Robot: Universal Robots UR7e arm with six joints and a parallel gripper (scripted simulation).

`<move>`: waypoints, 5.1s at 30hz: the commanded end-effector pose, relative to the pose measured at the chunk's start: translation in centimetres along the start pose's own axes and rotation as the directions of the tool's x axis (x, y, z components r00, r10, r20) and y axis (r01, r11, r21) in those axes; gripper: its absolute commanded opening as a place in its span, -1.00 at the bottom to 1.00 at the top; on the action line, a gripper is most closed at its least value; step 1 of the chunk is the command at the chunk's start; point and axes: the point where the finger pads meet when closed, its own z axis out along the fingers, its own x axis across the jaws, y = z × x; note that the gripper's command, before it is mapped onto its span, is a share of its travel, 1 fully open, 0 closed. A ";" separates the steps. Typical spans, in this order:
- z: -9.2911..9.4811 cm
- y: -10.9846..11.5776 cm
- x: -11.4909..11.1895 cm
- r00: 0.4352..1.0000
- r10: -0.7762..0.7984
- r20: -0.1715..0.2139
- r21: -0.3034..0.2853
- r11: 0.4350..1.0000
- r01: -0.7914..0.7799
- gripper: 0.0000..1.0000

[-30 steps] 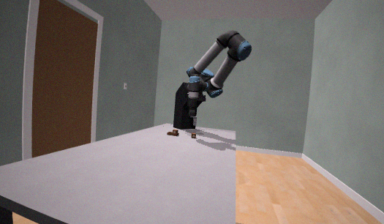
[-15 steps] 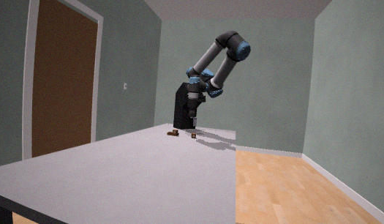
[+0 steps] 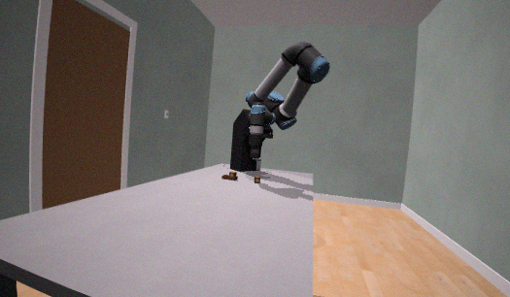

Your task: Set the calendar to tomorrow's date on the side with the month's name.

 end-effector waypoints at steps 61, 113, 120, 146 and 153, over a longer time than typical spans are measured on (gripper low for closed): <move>3.2 0.0 0.1 1.000 0.000 -0.003 -0.002 1.000 0.000 0.80; -0.4 -0.2 -0.4 1.000 -0.002 0.020 -0.176 0.984 0.006 0.80; -0.7 -0.3 0.0 1.000 0.000 0.000 -0.254 0.967 0.000 0.80; -0.3 -0.3 -0.4 1.000 0.004 0.019 -0.398 0.917 0.004 0.80; -0.5 -0.5 -0.1 1.000 0.002 0.007 -0.475 0.880 0.001 0.80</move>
